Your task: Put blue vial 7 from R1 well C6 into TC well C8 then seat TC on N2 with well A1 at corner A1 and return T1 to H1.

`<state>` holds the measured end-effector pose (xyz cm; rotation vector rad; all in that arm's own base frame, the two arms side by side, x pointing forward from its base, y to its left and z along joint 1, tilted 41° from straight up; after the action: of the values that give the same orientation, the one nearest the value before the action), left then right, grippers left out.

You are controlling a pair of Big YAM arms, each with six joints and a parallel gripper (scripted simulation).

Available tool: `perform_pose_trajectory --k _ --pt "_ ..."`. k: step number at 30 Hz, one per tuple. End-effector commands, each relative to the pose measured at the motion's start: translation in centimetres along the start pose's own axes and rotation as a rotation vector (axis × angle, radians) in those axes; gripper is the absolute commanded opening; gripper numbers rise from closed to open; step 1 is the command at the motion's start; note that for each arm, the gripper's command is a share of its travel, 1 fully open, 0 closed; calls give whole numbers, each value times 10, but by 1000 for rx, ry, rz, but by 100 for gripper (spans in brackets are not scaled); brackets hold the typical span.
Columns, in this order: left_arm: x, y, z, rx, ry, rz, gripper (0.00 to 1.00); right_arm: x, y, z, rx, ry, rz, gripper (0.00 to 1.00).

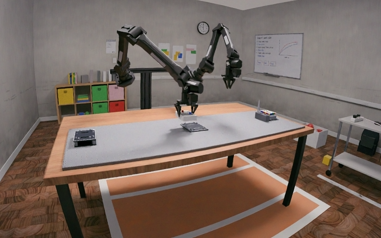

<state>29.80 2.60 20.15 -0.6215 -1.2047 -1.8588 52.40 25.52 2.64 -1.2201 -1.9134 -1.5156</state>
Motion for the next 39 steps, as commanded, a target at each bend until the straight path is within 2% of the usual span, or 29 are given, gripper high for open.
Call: perform_pose_trajectory --k 1,7,36,38,39 --pt "5 8 4 18 6 -16 24 9 16 -12 -14 17 -24 0" --pt "5 8 4 18 6 -16 24 13 15 -12 -3 25 -28 0" --pt "5 8 4 18 6 -16 24 9 22 -63 -11 16 -26 0" --pt "5 8 4 18 6 -16 24 9 22 -63 -11 16 -26 0" --pt "5 8 4 18 6 -16 24 19 16 -49 16 36 -37 0"
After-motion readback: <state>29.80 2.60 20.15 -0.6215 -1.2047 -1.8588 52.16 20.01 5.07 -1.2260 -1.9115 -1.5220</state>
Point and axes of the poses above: on each arm, the point where the finger pads meet when closed, its own x axis back along the fingers, its own z axis across the jaws, y = z × x, the point moved 3 cm from there along x, back along the fingers, and after that the axes turned 3 degrees about -x, right-handed, at the moved point
